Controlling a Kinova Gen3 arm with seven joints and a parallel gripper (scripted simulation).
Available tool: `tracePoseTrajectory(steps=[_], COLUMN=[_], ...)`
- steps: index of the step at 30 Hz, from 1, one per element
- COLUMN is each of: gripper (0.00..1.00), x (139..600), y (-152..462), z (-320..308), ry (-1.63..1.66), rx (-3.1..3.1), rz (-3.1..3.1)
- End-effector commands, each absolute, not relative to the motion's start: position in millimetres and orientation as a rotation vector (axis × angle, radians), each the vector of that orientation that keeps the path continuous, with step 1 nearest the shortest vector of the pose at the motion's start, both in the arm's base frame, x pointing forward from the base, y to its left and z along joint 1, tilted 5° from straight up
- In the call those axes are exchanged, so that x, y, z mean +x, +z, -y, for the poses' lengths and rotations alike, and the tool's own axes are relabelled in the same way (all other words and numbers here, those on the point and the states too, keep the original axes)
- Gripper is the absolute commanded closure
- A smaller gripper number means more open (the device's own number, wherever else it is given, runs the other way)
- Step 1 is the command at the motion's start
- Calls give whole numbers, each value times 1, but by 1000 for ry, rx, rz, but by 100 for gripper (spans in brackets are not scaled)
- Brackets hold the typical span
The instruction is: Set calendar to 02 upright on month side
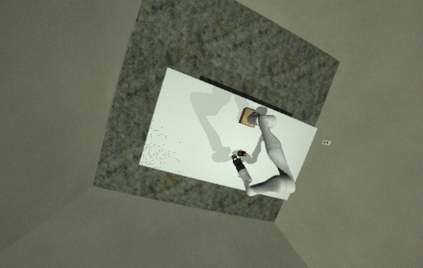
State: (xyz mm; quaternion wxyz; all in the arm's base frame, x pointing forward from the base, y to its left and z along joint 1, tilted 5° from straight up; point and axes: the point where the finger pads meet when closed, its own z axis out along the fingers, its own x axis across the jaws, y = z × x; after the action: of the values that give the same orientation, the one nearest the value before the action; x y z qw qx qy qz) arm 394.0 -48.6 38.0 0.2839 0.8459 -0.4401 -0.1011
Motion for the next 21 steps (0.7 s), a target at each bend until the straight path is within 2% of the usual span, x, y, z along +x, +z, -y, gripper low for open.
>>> tracePoseTrajectory(steps=[1,21], gripper=[40,40], x=[393,392], y=[47,47], z=[51,50], ry=[-246,-209], rx=[2291,2349], rz=[1203,1228])
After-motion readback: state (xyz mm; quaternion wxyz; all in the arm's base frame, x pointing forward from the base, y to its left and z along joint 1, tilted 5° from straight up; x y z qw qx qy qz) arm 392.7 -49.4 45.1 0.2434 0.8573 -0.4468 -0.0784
